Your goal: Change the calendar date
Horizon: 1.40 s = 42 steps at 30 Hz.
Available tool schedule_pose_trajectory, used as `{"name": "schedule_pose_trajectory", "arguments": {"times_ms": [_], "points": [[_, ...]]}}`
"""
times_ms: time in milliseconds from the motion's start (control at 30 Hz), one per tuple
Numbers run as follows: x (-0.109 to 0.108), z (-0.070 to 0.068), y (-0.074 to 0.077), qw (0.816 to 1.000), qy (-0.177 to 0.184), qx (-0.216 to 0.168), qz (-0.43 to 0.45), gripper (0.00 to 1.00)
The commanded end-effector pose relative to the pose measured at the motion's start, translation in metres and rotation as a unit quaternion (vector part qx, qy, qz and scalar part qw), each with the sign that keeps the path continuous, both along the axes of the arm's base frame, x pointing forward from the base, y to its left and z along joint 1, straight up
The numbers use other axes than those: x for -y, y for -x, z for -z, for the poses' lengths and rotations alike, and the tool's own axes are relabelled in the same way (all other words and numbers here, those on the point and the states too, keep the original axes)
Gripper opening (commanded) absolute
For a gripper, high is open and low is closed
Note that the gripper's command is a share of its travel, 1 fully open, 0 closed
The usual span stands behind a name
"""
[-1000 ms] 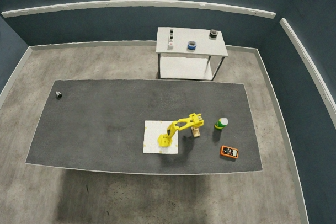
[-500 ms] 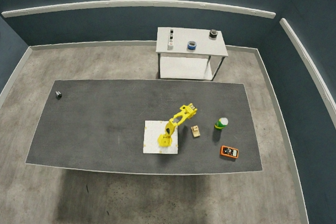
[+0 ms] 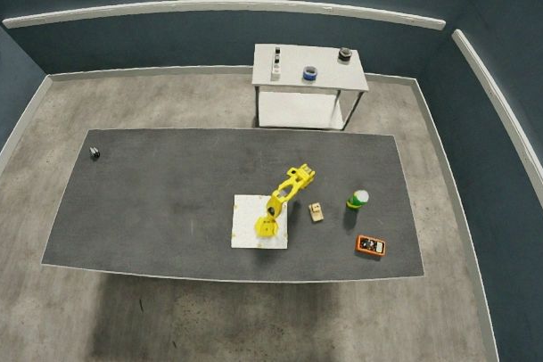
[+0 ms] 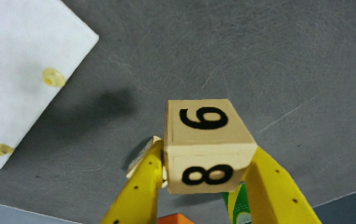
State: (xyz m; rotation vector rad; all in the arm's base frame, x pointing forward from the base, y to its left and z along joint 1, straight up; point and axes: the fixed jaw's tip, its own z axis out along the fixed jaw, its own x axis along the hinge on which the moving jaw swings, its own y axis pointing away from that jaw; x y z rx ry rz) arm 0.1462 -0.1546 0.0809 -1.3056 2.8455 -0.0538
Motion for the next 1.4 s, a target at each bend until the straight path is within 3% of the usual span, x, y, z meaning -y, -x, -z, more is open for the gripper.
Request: {"name": "schedule_pose_trajectory", "arguments": {"times_ms": [0,133,200,533,967,1367], "points": [[-0.017,-0.002,-0.012,0.999,-0.002,0.0,-0.042,0.0],[-0.041,-0.002,-0.027,0.994,-0.003,-0.002,-0.11,0.0],[-0.041,-0.002,-0.027,0.994,-0.003,-0.002,-0.11,0.0],[-0.091,-0.002,-0.047,0.971,-0.005,-0.007,-0.24,0.0],[-0.096,0.0,-0.046,0.968,-0.008,-0.012,-0.25,0.0],[-0.096,0.014,-0.047,0.968,-0.009,-0.013,-0.25,0.0]]}}
